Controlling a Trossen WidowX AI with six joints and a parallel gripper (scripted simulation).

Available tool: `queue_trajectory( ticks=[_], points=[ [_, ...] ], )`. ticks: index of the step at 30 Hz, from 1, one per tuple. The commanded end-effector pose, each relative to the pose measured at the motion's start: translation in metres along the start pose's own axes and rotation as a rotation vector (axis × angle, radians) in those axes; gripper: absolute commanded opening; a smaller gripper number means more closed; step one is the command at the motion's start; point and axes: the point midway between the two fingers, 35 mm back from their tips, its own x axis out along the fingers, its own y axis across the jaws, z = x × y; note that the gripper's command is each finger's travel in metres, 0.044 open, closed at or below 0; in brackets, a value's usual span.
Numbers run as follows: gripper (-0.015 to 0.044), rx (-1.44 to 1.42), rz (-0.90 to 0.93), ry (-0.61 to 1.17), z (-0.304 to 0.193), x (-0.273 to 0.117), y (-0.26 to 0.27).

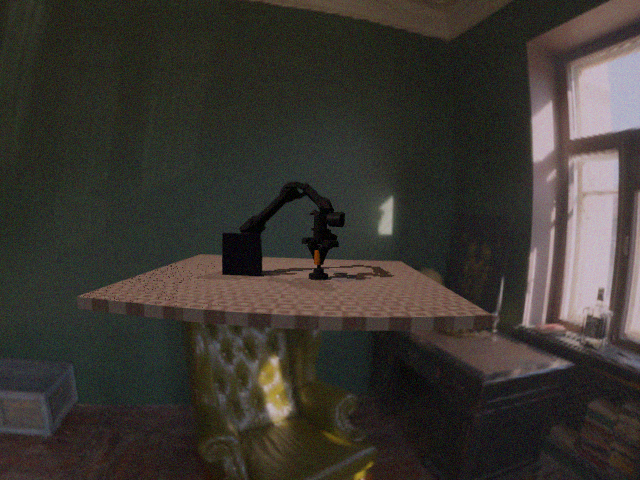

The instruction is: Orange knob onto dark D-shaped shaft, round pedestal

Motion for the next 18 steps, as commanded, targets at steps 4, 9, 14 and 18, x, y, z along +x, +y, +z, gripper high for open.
queue_trajectory(
  ticks=[4,9,14,18],
  points=[
    [0.0,-0.125,-0.006,-0.007,0.0009,-0.0021,-0.0045],
    [0.0,-0.125,-0.006,-0.007,0.0001,-0.0017,-0.0038],
    [0.0,-0.125,-0.006,-0.007,-0.0005,-0.0008,-0.0031],
    [0.0,-0.125,-0.006,-0.007,-0.0008,-0.0009,-0.0012]
  ],
)
